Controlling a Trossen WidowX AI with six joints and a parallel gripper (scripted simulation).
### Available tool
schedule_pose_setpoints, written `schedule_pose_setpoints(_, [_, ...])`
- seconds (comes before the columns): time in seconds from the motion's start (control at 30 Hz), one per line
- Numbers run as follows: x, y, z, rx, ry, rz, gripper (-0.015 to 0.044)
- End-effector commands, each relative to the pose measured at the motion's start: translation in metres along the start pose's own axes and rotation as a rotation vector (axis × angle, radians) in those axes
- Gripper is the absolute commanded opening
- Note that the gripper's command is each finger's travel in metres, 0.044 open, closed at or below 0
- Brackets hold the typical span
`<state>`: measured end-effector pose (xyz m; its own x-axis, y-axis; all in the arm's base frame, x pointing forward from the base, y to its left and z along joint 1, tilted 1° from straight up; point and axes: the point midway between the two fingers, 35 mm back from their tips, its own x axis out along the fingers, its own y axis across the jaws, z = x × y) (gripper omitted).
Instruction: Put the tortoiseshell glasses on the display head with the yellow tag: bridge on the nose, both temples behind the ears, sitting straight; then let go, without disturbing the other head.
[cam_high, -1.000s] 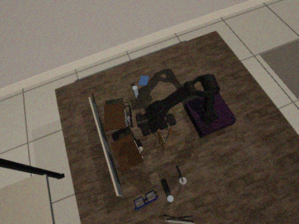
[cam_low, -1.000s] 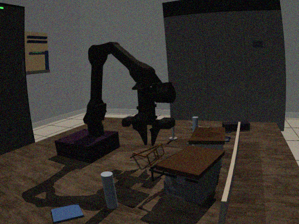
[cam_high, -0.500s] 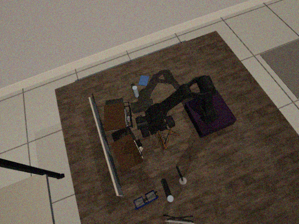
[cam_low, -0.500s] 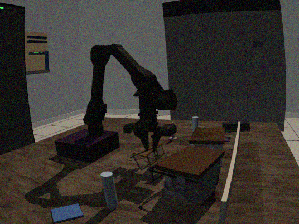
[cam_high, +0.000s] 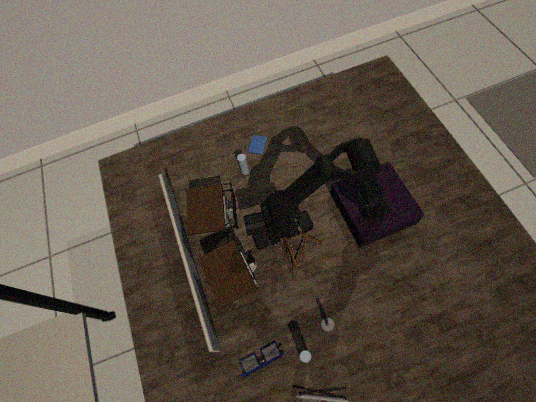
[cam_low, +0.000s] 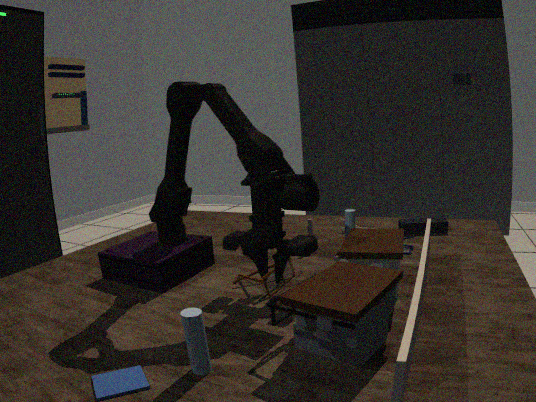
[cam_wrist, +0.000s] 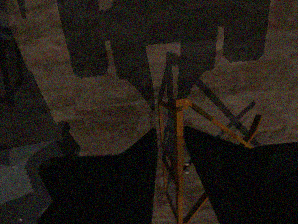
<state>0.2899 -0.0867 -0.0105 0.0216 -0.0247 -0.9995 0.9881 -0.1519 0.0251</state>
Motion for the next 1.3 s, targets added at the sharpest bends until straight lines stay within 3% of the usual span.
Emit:
schedule_pose_setpoints(0.0, [0.0055, -0.0022, -0.0013, 0.005, 0.006, -0.004, 0.0120])
schedule_pose_setpoints(0.57, [0.0056, -0.0083, -0.0014, 0.005, 0.006, -0.005, 0.0120])
schedule_pose_setpoints(1.27, [0.0043, -0.0047, -0.0004, 0.001, 0.000, -0.001, 0.0000])
